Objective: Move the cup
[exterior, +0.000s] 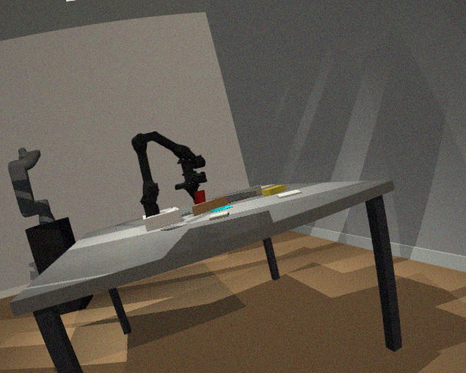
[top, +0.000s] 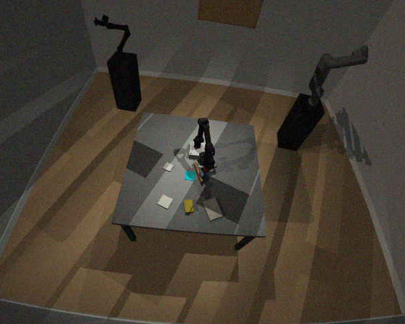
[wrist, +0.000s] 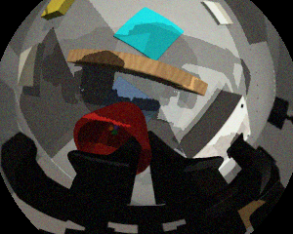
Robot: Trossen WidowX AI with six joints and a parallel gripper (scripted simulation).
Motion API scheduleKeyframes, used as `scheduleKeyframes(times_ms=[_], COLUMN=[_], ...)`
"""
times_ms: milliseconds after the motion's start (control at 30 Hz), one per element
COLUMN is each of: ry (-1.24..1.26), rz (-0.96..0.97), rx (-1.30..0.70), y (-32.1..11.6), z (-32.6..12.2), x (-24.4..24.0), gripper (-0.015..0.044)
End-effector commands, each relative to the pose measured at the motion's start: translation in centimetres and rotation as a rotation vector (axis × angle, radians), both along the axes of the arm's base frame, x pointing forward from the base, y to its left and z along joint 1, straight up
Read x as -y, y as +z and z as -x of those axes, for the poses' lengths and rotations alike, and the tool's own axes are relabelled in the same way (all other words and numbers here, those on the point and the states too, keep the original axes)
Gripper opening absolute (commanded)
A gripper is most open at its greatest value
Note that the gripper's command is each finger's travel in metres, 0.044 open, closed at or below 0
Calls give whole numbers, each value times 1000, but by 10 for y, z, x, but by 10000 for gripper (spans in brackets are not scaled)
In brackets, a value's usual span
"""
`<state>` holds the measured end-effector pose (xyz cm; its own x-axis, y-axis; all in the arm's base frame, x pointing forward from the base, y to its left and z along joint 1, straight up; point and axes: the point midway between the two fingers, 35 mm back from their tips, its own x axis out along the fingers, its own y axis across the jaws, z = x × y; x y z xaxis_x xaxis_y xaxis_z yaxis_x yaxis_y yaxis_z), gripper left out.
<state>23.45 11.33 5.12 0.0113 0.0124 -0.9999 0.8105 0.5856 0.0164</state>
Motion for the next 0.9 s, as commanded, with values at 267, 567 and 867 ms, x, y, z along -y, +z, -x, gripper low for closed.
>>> scheduleKeyframes(times_ms=[267, 567, 867], ry=[-6, -1, -1], rz=[1, -1, -1], rx=[7, 2, 2], y=[40, 38, 38], z=[2, 5, 5], x=[0, 0, 0], gripper=[0, 0, 0])
